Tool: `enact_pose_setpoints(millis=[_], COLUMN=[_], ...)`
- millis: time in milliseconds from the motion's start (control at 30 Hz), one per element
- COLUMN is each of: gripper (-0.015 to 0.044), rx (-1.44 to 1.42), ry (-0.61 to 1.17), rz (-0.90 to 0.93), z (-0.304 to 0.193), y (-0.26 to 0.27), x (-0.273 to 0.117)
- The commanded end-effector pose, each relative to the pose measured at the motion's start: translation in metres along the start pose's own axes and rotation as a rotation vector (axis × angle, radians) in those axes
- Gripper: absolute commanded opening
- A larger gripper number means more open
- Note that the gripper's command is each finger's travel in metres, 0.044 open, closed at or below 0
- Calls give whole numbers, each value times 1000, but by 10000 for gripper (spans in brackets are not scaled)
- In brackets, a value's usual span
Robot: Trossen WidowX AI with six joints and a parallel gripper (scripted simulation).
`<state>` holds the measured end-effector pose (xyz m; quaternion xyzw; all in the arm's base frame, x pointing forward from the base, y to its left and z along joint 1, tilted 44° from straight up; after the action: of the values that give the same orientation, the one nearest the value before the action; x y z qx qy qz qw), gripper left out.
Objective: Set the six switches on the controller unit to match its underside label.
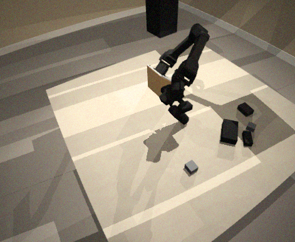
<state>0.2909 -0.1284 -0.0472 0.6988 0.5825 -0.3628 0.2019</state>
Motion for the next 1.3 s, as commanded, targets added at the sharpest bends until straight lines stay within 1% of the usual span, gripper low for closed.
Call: enact_pose_setpoints(millis=[0, 1267], gripper=[336, 338], rx=[5, 5], ry=[16, 17], rz=[-8, -9], z=[-7, -37], y=[-2, -7], x=[2, -5])
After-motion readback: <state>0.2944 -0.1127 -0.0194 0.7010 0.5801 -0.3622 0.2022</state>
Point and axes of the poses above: the point midway between the two fingers, 35 mm back from their tips, its own x axis out along the fingers, its own y axis across the jaws, z = x × y, the point moved 2 cm from there along -x, back along the fingers, and after that the axes turned 10 degrees about x, right-handed, at the moved point
